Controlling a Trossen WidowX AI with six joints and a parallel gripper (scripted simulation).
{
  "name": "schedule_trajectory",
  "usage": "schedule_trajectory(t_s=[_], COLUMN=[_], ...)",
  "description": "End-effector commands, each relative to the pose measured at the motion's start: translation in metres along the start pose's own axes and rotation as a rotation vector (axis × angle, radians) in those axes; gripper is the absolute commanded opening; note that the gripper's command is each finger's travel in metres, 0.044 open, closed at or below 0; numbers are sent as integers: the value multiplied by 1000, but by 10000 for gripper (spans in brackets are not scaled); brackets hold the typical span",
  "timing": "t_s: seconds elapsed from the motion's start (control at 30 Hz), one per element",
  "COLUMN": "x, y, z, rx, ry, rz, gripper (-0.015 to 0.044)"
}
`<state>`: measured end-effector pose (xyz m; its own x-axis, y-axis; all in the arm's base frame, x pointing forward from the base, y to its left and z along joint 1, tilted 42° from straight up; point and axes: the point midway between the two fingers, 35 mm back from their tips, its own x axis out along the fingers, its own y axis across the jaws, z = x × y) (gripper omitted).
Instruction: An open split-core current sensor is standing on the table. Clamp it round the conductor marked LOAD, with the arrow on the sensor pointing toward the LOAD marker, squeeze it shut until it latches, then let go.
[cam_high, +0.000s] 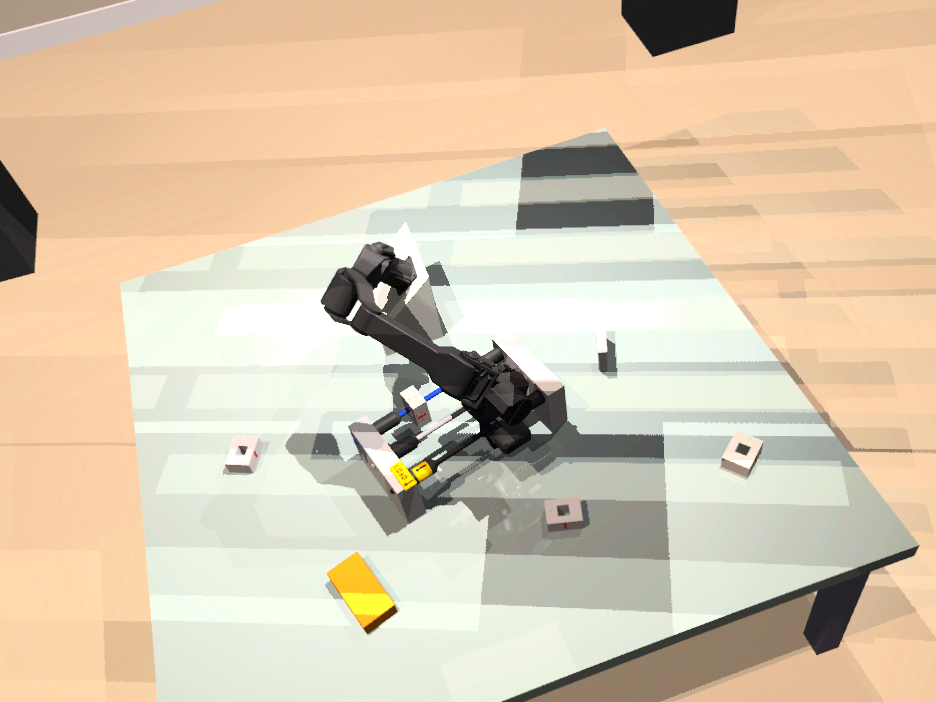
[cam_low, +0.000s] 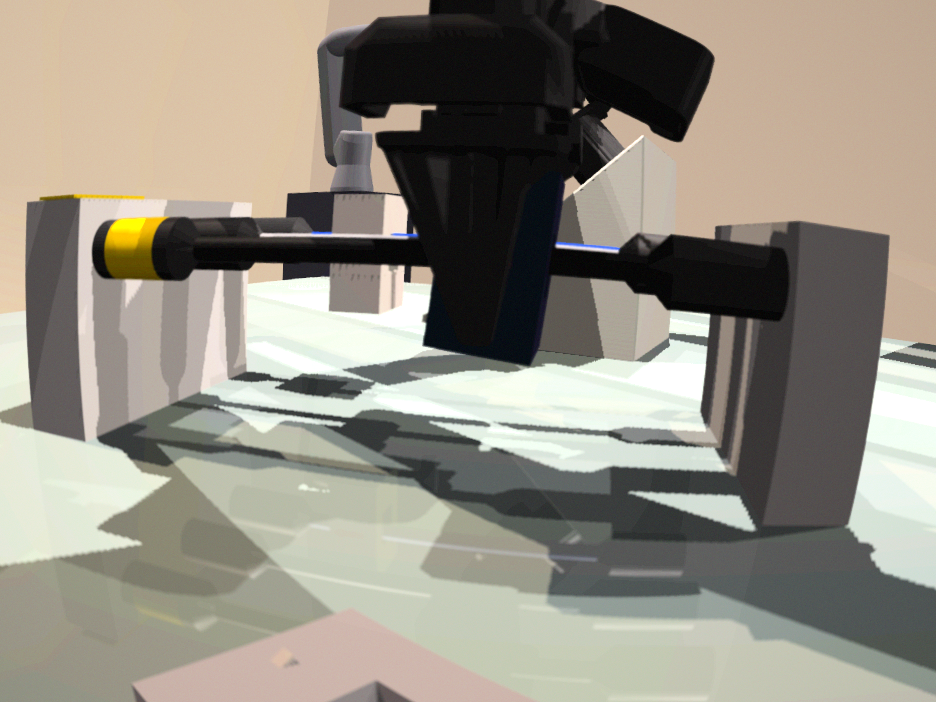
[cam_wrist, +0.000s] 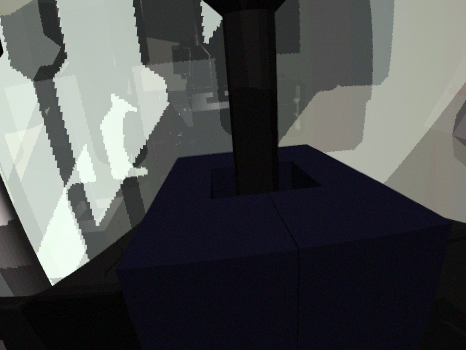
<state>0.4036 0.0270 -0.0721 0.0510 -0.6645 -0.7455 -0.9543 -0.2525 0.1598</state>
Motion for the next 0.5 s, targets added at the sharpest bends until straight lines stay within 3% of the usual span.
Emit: schedule_trajectory(t_s=[0.0,0.23,0.47], x=[0,0,0], y=[0,0,0], z=[0,0,0], rx=[0,0,0], ry=[0,0,0], rz=[2,2,2], gripper=[0,0,184])
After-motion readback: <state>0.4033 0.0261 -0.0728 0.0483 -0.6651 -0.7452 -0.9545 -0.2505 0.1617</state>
